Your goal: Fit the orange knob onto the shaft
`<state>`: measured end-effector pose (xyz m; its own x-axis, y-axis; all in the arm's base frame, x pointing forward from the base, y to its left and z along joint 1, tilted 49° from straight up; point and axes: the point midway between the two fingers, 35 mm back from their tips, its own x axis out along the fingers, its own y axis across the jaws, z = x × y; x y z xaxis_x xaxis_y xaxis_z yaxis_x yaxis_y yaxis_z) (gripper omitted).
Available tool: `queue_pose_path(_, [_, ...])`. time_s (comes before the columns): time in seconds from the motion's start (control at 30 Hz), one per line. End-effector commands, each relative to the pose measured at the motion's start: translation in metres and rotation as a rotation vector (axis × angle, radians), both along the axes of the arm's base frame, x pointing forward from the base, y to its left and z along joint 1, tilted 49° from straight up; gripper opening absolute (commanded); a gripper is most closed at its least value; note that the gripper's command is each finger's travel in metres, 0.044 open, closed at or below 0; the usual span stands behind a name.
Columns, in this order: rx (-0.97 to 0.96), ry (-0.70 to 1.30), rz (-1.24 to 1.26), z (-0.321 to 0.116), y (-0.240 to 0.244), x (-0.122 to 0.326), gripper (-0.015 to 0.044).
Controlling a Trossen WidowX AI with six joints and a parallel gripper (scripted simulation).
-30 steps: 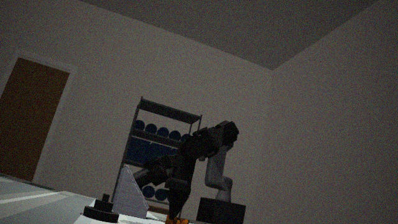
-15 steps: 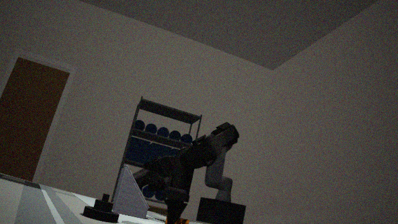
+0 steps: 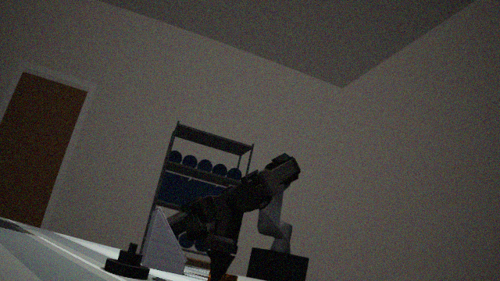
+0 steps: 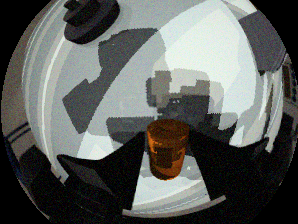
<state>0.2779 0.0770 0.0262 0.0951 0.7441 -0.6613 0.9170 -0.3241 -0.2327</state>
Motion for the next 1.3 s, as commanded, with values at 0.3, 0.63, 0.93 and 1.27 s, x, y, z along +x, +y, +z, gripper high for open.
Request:
queue_pose_path(0.3, [0.005,0.001,-0.003,0.000,0.000,0.000,0.0180])
queue_pose_path(0.63, [-0.143,0.050,0.036,0.010,0.000,0.002,0.0180])
queue_pose_path(0.93, [-0.285,0.100,0.073,0.020,0.001,0.005,0.0180])
queue_pose_path(1.27, [-0.444,0.156,0.114,0.030,0.004,0.009,0.0180])
